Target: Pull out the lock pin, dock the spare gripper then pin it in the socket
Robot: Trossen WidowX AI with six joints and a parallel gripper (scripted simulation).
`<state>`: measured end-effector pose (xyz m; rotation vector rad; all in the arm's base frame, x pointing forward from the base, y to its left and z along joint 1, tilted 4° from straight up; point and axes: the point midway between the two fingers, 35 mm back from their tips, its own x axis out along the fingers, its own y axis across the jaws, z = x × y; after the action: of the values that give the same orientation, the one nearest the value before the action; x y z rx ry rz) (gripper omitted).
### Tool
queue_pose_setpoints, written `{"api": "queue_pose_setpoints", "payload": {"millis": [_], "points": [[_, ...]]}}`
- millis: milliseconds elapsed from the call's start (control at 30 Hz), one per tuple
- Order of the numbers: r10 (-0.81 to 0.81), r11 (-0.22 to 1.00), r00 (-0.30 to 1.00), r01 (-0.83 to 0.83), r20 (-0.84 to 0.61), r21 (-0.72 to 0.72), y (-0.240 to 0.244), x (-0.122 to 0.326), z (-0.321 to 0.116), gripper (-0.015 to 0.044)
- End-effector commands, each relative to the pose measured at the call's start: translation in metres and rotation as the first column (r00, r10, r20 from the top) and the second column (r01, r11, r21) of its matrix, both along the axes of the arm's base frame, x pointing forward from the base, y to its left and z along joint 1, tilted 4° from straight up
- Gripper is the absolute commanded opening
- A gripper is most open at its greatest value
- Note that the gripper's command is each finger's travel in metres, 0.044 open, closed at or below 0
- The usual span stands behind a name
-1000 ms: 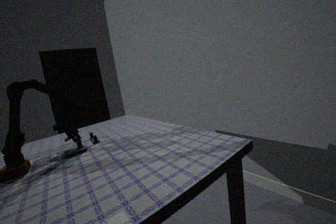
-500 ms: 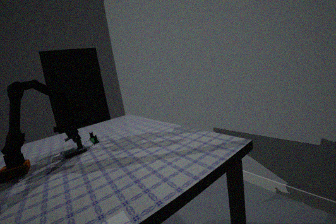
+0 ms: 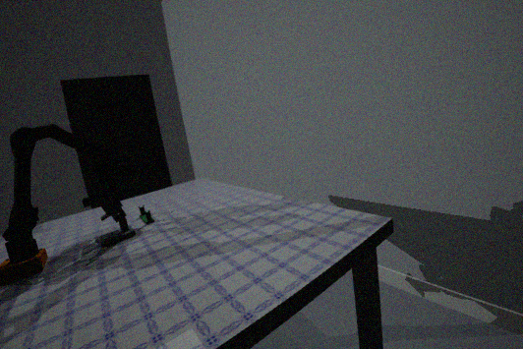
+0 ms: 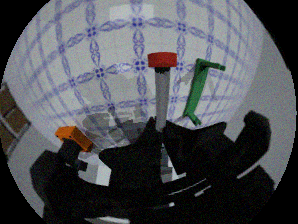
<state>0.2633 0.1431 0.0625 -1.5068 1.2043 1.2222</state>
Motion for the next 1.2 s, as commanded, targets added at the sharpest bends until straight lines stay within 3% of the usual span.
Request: {"api": "queue_pose_setpoints", "payload": {"millis": [0,1167], "points": [[0.001,1.000,1.000,-0.001,0.001,0.006,-0.003,0.001,0.001,0.0000],[0.002,1.000,1.000,-0.002,-0.014,0.003,-0.028,0.007,-0.001,0.0000]]}}
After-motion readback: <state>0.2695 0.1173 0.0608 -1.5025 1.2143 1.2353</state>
